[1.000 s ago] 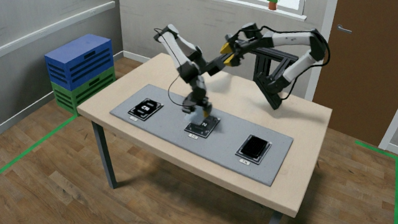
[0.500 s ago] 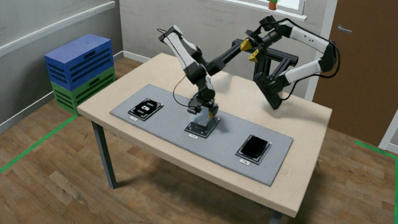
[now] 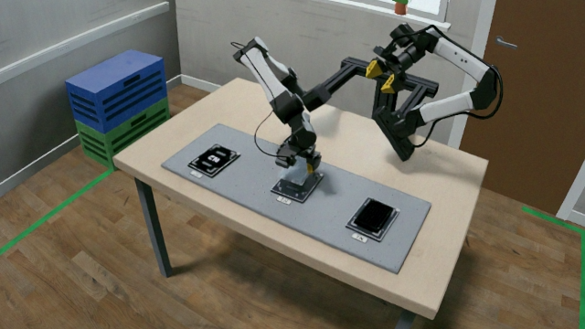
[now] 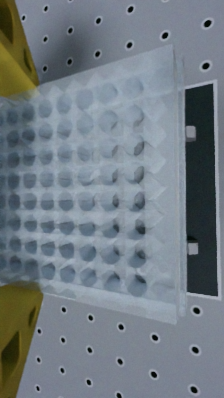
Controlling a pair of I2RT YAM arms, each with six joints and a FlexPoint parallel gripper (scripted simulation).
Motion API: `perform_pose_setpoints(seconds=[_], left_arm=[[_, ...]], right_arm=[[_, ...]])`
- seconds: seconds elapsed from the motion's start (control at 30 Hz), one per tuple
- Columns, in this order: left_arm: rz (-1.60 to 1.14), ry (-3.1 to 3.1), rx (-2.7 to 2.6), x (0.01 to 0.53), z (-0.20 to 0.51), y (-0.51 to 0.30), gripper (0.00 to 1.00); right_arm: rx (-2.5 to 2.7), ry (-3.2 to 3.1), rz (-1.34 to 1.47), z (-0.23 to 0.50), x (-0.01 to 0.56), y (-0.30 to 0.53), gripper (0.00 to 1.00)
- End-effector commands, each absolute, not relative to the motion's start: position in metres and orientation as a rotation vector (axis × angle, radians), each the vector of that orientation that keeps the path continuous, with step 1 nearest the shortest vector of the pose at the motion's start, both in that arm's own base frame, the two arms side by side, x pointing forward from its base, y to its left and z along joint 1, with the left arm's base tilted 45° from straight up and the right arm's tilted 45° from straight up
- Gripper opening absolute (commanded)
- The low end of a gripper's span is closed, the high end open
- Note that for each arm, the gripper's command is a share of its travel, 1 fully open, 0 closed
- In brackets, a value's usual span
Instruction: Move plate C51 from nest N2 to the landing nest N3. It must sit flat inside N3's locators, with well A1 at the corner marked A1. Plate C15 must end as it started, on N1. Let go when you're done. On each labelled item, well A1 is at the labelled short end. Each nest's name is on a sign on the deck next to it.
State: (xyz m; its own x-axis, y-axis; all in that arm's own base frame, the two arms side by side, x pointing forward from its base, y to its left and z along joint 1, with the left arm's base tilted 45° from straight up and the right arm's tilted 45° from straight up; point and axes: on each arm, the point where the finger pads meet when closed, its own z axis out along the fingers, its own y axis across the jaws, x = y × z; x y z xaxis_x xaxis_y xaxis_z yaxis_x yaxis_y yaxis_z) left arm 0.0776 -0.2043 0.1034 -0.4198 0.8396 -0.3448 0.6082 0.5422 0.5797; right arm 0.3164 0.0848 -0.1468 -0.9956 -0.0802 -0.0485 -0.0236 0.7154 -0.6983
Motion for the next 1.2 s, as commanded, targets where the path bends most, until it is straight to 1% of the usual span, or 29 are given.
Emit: perform_pose_setpoints(seconds=[0.0, 0.13, 0.67, 0.7, 0.87, 1.17], left_arm=[[0.484, 2.158, 1.148, 0.077, 0.111, -0.207, 1.00], [0.484, 2.158, 1.148, 0.077, 0.111, -0.207, 1.00], [0.504, 2.166, 1.153, 0.077, 0.107, -0.203, 1.00], [0.504, 2.166, 1.153, 0.077, 0.107, -0.203, 1.00], [0.504, 2.166, 1.153, 0.077, 0.107, -0.203, 1.00], [0.504, 2.166, 1.153, 0.077, 0.107, -0.203, 1.00]], right_arm=[[-0.090, 2.839, -1.177, -0.156, 0.315, 0.074, 0.73], [-0.083, 2.852, -1.201, -0.165, 0.308, 0.060, 0.73], [-0.083, 2.852, -1.200, -0.165, 0.308, 0.060, 0.73], [-0.093, 2.839, -1.159, -0.160, 0.314, 0.072, 0.73], [-0.081, 2.839, -1.170, -0.159, 0.316, 0.064, 0.73], [-0.091, 2.847, -1.192, -0.174, 0.313, 0.053, 0.73]])
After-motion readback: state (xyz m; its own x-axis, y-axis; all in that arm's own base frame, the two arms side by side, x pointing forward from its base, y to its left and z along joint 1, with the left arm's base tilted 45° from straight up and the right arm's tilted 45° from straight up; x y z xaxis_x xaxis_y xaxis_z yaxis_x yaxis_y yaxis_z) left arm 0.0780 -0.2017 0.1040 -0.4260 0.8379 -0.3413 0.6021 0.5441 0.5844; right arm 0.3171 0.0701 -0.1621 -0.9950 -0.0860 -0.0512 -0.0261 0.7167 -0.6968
